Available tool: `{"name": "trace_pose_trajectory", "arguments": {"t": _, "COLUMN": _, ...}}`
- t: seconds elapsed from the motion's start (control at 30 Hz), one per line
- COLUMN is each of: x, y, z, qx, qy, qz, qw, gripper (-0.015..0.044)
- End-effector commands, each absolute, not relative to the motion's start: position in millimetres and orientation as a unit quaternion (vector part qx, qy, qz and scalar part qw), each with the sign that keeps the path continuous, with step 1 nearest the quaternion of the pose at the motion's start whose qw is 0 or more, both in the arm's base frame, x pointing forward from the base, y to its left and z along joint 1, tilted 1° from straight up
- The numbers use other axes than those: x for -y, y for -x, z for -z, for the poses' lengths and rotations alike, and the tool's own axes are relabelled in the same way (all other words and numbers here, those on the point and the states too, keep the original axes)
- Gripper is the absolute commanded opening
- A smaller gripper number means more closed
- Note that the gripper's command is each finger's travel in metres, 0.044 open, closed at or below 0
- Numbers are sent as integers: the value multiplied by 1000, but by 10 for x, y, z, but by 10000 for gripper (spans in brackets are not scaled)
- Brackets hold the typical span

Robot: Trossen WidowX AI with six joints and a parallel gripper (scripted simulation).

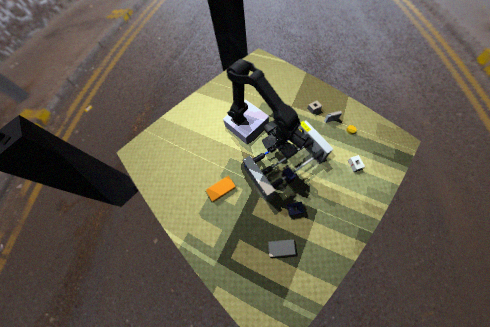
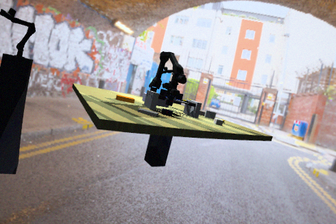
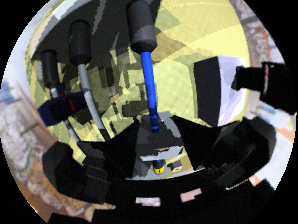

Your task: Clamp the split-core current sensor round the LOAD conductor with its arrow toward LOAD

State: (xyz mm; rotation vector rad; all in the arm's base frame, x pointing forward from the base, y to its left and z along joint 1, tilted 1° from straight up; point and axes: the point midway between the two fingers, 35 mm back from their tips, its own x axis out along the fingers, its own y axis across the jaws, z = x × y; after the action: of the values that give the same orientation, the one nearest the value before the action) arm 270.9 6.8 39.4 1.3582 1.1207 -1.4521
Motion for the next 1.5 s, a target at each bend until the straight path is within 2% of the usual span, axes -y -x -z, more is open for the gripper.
{"name": "trace_pose_trajectory", "arguments": {"t": 0.0, "x": -68, "y": -2707, "z": -388, "qx": -448, "qy": -540, "qz": 580, "qw": 415, "gripper": 0}}
{"name": "trace_pose_trajectory", "arguments": {"t": 0.5, "x": -65, "y": -2726, "z": -385, "qx": -409, "qy": -570, "qz": 549, "qw": 454, "gripper": 0}}
{"name": "trace_pose_trajectory", "arguments": {"t": 1.27, "x": -61, "y": -2742, "z": -336, "qx": -410, "qy": -569, "qz": 549, "qw": 454, "gripper": 0}}
{"name": "trace_pose_trajectory", "arguments": {"t": 1.47, "x": -68, "y": -2740, "z": -369, "qx": -411, "qy": -569, "qz": 548, "qw": 454, "gripper": 157}}
